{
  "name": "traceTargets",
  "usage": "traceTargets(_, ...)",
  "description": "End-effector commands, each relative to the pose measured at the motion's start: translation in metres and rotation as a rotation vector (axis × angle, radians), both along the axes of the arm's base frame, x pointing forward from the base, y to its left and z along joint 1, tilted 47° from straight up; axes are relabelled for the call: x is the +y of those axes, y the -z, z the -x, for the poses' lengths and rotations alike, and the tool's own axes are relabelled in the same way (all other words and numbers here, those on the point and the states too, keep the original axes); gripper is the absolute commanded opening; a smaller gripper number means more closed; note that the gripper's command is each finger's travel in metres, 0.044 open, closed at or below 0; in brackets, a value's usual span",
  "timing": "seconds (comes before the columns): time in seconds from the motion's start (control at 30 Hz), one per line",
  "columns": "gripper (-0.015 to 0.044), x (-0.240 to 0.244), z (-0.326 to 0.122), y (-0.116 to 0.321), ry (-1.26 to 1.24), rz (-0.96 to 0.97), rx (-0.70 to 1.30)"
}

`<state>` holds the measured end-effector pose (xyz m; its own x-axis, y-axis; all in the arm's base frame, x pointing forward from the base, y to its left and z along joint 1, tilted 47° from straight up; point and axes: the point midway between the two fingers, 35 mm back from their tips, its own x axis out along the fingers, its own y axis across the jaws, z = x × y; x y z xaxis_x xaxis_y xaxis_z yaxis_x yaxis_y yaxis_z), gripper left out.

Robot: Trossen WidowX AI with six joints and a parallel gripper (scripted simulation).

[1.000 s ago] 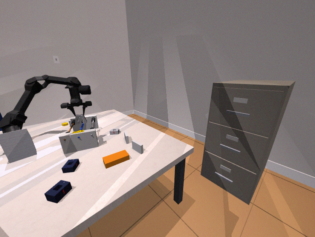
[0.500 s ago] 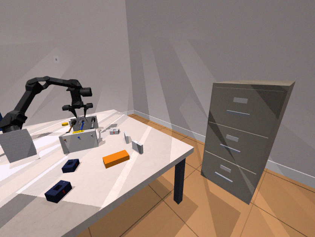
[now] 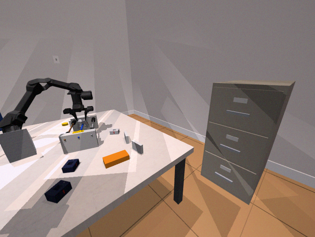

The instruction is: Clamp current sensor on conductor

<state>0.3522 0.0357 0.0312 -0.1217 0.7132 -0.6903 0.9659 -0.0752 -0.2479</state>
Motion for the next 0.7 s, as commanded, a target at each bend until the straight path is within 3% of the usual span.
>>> traceTargets(0.0,0.0,0.0039,0.0012,0.0047,0.008,-0.004,0.001)
traceTargets(0.67,0.0,0.0047,0.0012,0.0044,0.0,0.0,0.0)
